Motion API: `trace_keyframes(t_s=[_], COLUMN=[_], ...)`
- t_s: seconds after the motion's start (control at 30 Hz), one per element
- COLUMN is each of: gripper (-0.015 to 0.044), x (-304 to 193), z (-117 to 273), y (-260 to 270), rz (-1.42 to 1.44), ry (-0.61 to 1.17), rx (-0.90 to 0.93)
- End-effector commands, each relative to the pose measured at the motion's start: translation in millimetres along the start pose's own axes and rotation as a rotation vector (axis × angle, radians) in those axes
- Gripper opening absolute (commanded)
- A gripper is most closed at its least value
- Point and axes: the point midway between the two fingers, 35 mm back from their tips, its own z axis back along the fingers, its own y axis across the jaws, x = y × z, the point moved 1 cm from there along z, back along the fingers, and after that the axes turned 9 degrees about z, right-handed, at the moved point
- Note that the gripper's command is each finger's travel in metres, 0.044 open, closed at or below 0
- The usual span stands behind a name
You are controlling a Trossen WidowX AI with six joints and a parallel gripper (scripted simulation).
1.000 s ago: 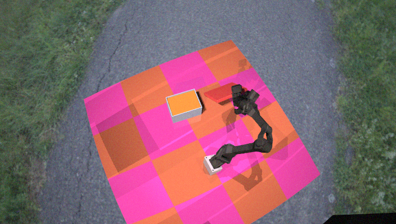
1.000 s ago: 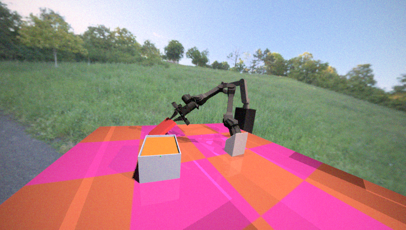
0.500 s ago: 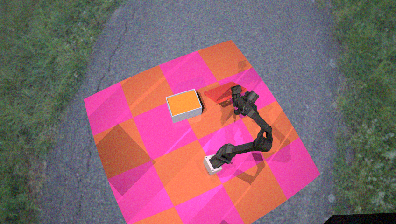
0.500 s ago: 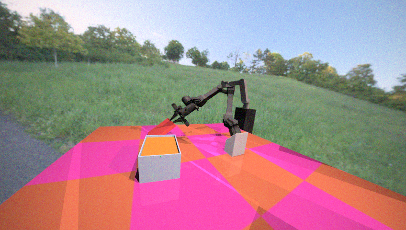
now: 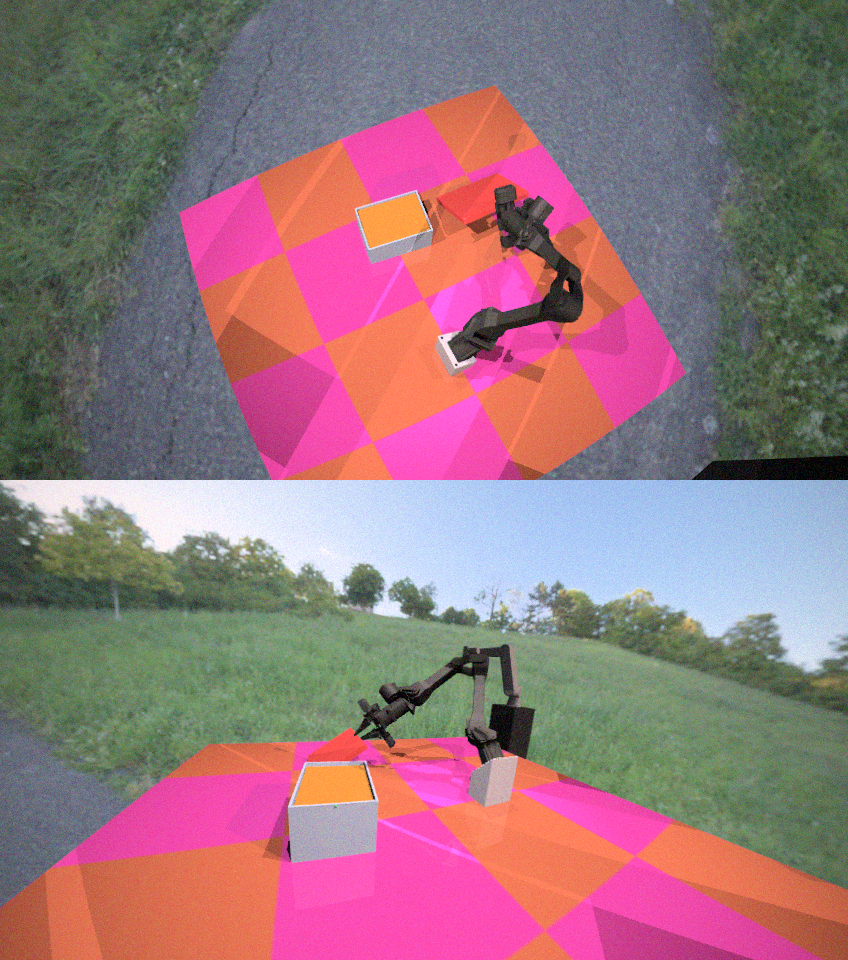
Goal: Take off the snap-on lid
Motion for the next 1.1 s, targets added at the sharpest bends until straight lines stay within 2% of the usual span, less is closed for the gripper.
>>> trace_keyframes(t_s=[0.0,1.07], gripper=[0.0000,0.0000], x=[-4,-7], z=[-6,-22], y=[-12,-32], rz=[-0.010,-0.008], ry=[0.009,0.009], rx=[-0.035,-0.035])
